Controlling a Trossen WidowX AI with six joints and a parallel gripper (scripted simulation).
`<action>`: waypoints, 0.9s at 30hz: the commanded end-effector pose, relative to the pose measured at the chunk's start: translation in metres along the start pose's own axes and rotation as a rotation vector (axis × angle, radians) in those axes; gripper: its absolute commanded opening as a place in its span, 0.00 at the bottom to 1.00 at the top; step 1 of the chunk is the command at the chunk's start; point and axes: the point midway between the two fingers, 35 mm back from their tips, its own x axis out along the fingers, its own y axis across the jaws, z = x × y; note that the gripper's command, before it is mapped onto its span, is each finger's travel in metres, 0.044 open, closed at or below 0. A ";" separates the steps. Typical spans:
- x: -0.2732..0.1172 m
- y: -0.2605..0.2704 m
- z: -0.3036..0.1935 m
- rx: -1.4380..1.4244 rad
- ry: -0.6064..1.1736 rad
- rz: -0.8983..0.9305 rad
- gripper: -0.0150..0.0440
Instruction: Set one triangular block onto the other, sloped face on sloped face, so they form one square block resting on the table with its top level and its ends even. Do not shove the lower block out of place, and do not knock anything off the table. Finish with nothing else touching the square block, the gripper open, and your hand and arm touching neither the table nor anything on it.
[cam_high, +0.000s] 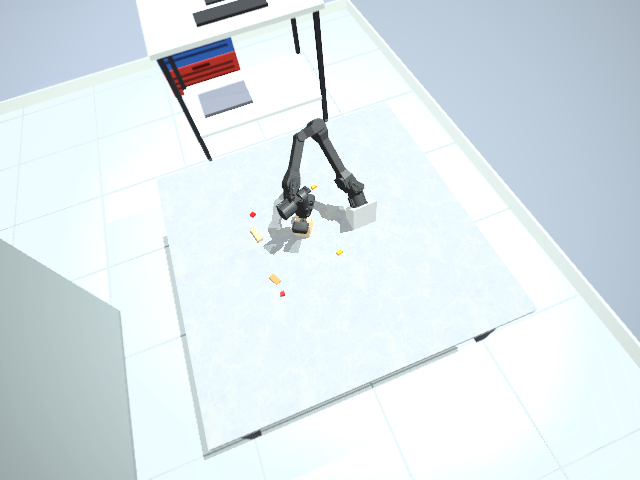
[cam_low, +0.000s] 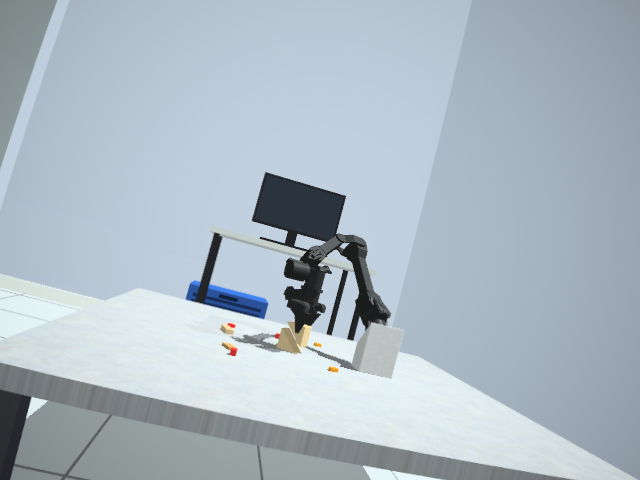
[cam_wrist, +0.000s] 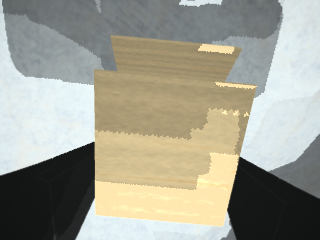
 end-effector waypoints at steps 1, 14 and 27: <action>0.000 0.000 0.000 -0.007 -0.005 -0.004 0.25; 0.006 0.000 0.003 -0.008 -0.005 -0.003 0.25; 0.013 0.000 0.006 -0.008 -0.005 -0.004 0.25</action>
